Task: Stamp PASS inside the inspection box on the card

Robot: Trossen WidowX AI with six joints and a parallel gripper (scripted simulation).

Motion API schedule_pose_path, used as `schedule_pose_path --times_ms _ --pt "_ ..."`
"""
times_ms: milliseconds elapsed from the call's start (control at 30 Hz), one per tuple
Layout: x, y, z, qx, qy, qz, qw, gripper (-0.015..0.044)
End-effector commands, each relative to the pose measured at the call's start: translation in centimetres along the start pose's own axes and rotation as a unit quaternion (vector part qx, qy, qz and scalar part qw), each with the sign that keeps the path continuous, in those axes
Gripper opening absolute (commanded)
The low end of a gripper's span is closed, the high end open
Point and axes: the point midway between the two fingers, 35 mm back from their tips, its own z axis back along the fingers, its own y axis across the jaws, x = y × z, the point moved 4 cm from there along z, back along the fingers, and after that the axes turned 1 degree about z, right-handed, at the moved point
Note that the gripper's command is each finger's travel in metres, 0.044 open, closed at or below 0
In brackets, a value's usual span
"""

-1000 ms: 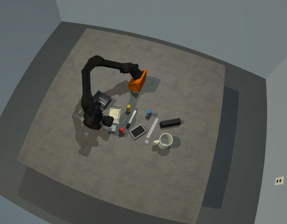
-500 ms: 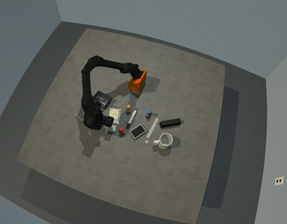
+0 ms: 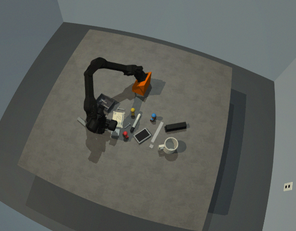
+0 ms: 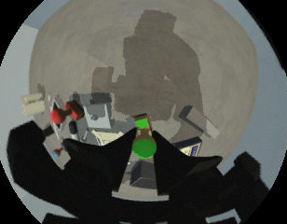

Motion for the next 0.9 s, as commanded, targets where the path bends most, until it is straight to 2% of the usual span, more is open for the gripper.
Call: schedule_pose_path --times_ms 0,867 --pt "0.0 0.0 0.2 0.0 0.0 -0.002 1.0 0.0" --pt "0.1 0.0 1.5 0.001 0.0 -0.002 1.0 0.0"
